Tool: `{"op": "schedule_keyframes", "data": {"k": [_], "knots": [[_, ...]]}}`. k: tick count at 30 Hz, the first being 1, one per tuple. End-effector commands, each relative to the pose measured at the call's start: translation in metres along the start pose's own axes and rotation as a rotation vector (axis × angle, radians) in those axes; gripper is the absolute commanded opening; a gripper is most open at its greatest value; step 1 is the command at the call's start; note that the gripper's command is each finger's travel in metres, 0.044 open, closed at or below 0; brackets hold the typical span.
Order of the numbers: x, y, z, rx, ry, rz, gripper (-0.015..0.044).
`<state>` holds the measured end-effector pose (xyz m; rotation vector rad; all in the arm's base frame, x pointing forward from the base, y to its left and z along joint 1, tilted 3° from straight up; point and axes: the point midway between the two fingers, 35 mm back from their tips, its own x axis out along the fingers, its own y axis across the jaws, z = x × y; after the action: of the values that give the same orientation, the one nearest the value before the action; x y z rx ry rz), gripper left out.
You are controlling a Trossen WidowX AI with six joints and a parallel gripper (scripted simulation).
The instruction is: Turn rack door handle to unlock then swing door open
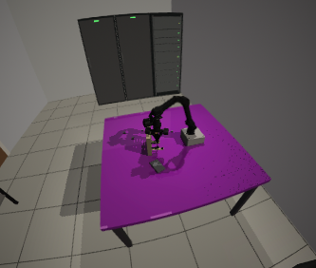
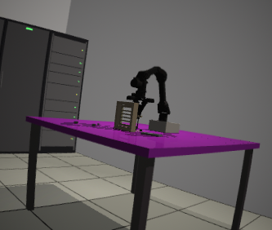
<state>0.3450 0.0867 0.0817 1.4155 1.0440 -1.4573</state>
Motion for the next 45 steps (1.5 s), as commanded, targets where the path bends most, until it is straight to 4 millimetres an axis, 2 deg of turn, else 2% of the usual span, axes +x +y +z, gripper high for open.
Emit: {"op": "schedule_keyframes", "data": {"k": [1, 6, 25, 45], "knots": [[0.0, 0.0, 0.0, 0.002, -0.003, 0.001, 0.0033], [0.0, 0.0, 0.001, -0.012, -0.003, 0.001, 0.0027], [0.0, -0.017, 0.012, -0.407, -0.004, -0.001, 0.0027], [0.0, -0.049, 0.043, -0.789, -0.005, -0.005, 0.0027]]}}
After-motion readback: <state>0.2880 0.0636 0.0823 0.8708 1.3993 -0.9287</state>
